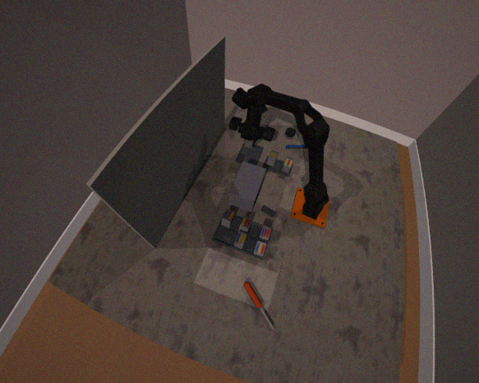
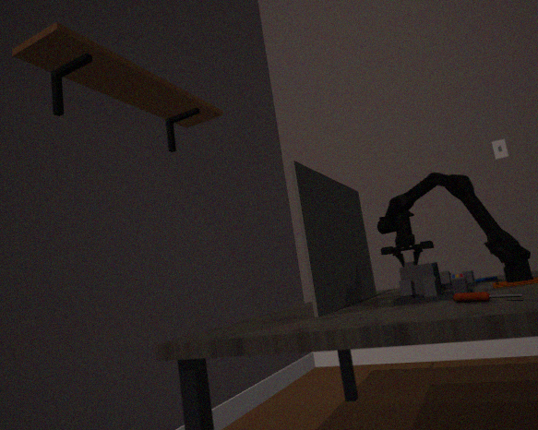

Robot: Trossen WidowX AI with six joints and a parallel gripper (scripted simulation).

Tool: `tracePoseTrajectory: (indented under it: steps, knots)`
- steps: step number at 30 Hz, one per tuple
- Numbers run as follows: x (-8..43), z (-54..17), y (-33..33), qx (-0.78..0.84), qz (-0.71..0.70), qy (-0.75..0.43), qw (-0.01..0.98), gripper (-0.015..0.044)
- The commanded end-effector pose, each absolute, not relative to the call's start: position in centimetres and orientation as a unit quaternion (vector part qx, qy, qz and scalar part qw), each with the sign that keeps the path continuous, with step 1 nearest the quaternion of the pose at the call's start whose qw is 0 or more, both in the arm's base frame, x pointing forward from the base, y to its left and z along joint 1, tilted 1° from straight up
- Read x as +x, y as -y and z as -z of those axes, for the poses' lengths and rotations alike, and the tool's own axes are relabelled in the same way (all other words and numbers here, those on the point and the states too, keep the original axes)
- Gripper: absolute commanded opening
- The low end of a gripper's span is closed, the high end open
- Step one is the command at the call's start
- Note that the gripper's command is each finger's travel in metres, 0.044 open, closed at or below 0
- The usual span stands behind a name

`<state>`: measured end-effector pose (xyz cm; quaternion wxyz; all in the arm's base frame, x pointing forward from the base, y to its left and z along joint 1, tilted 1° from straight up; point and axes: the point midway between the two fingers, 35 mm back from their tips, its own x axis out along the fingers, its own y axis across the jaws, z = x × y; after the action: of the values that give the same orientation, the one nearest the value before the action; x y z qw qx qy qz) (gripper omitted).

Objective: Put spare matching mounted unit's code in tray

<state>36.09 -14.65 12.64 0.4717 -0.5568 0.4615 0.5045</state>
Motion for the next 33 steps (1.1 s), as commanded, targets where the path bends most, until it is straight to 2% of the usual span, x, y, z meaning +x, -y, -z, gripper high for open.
tracePoseTrajectory:
  steps: [1, 33]
  knots:
    - [36.1, -12.1, 14.6, -0.556, -0.509, -0.460, 0.469, 0.0000]
    - [36.0, -9.9, 14.6, -0.554, -0.511, -0.461, 0.469, 0.0000]
